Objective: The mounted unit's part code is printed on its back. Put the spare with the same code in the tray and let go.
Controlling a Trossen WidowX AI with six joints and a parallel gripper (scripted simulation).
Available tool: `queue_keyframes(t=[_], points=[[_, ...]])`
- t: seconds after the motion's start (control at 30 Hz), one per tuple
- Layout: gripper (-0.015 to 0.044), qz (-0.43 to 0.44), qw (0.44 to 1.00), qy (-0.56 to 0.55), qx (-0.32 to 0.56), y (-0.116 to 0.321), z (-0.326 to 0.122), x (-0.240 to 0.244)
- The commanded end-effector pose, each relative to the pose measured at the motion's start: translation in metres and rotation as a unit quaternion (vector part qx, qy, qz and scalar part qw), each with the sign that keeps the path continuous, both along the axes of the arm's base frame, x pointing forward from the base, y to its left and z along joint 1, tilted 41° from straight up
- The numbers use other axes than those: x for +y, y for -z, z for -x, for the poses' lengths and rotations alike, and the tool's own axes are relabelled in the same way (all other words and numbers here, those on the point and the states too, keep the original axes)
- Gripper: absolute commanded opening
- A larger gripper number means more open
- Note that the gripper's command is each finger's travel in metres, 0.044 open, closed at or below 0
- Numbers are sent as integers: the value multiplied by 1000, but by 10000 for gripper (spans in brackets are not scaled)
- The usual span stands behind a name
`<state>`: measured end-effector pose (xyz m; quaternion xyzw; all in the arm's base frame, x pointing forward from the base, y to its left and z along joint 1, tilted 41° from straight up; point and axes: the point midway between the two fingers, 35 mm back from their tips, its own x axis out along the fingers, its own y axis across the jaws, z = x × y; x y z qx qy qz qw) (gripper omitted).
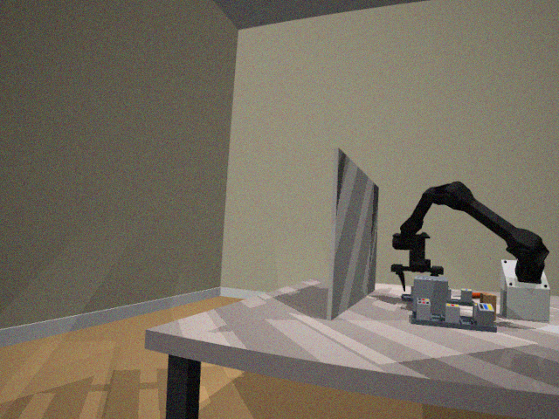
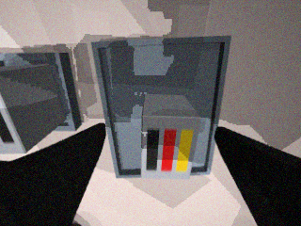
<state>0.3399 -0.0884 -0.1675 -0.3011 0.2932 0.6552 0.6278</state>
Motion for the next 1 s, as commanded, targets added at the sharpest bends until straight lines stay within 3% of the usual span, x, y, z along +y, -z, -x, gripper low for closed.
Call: queue_keyframes(t=[0.0,0.17,0.97], points=[[440,6,1000,3,-6,-28,-6,-29],[440,5,1000,4,-4,-79,-2,-69],[440,8,1000,14,-11,-75,-4,-70]])
